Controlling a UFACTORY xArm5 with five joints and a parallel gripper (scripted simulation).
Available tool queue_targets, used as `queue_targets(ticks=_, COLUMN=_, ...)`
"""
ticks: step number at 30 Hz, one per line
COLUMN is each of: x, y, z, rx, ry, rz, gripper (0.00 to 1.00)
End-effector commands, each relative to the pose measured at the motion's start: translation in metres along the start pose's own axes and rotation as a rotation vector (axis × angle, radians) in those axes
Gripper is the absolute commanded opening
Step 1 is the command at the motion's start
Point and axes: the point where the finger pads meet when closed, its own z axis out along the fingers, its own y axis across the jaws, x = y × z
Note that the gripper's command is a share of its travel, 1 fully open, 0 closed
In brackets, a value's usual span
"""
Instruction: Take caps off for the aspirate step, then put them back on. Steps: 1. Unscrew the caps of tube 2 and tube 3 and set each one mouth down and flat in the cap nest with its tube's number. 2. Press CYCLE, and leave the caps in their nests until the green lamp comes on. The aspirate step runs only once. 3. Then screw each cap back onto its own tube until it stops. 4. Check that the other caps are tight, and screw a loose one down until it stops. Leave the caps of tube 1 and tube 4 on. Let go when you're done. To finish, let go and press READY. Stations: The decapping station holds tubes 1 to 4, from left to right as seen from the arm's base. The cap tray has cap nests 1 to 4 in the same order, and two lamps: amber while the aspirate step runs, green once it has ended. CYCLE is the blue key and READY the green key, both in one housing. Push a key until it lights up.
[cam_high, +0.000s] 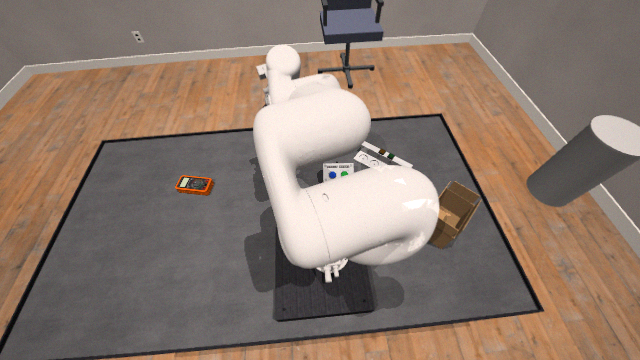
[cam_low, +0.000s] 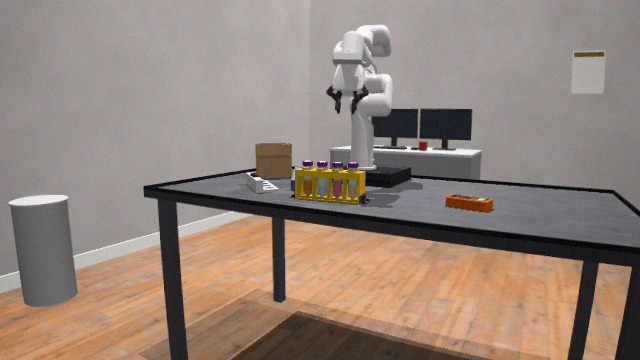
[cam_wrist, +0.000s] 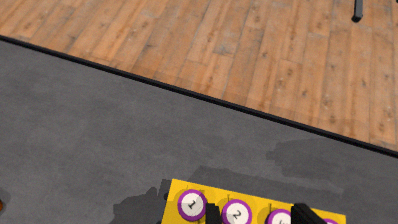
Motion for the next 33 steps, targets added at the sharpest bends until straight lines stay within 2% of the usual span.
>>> queue_targets(ticks=1, x=0.003, y=0.015, z=0.001, rx=-0.015, ry=-0.081, rz=0.041, gripper=0.46)
queue_targets(ticks=4, x=0.002, y=0.031, z=0.002, rx=-0.026, ry=-0.159, rz=0.087, gripper=0.46)
queue_targets(ticks=5, x=0.002, y=0.033, z=0.002, rx=-0.026, ry=-0.159, rz=0.087, gripper=0.46)
queue_targets(ticks=8, x=0.001, y=0.048, z=0.001, rx=-0.036, ry=-0.245, rz=0.138, gripper=0.46)
queue_targets(ticks=10, x=0.001, y=0.048, z=0.001, rx=-0.036, ry=-0.245, rz=0.138, gripper=0.46)
queue_targets(ticks=14, x=-0.003, y=0.067, z=-0.002, rx=-0.046, ry=-0.358, rz=0.208, gripper=0.46)
queue_targets(ticks=15, x=-0.004, y=0.072, z=-0.003, rx=-0.046, ry=-0.361, rz=0.210, gripper=0.46)
queue_targets(ticks=17, x=-0.006, y=0.082, z=-0.005, rx=-0.048, ry=-0.417, rz=0.245, gripper=0.46)
queue_targets(ticks=18, x=-0.007, y=0.086, z=-0.006, rx=-0.049, ry=-0.427, rz=0.252, gripper=0.46)
queue_targets(ticks=25, x=-0.043, y=0.120, z=0.027, rx=-0.020, ry=-0.431, rz=0.138, gripper=0.46)
queue_targets(ticks=27, x=-0.043, y=0.120, z=0.027, rx=-0.020, ry=-0.431, rz=0.138, gripper=0.46)
queue_targets(ticks=33, x=-0.073, y=0.148, z=0.054, rx=0.005, ry=-0.434, rz=0.040, gripper=0.46)
